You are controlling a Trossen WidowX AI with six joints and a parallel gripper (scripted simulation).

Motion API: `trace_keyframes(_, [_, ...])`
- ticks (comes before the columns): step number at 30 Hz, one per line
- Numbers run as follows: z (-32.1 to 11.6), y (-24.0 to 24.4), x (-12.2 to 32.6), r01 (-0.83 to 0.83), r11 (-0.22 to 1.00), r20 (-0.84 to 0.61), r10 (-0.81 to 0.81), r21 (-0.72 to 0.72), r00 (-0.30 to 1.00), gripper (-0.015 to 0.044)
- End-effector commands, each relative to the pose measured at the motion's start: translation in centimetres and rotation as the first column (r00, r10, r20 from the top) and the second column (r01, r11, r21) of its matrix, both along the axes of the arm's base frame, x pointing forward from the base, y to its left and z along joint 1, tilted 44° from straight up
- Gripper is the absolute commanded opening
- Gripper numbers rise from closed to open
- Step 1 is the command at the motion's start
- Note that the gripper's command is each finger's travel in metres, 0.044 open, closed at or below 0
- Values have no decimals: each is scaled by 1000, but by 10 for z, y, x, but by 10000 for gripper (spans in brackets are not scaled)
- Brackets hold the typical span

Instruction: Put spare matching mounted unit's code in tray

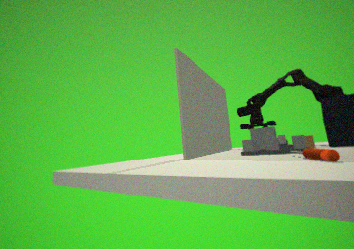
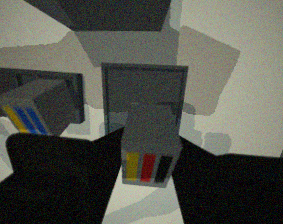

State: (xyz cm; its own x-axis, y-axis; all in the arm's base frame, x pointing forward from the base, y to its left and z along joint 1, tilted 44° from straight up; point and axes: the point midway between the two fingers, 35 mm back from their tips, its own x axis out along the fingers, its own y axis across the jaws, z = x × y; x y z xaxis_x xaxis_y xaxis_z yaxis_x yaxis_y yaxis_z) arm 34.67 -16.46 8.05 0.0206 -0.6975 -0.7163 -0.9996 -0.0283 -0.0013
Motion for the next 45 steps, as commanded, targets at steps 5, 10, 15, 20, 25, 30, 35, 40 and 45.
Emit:
trace_keyframes(5, [-8, -5, -2, -7, 1000, -6, 7, 4, 1000, 0])
trace_keyframes(10, [-11, -8, -3, -7, 1000, -7, 7, 2, 1000, 0])
trace_keyframes(15, [-14, -12, -4, -7, 1000, -7, 7, 1, 1000, 0])
trace_keyframes(20, [-18, -16, -5, -7, 1000, -7, 7, -1, 1000, 0])
trace_keyframes(25, [-16, -18, -5, 1, 1000, -1, -1, -7, 1000, 26])
trace_keyframes(30, [-16, -18, -5, 1, 1000, -1, -1, -7, 1000, 157])
trace_keyframes(35, [-16, -18, -5, 1, 1000, -1, -1, -7, 1000, 289])
trace_keyframes(40, [-16, -18, -5, 1, 1000, -1, -1, -7, 1000, 420])
trace_keyframes(45, [14, 15, -1, -2, 1000, -3, 2, 3, 1000, 440])
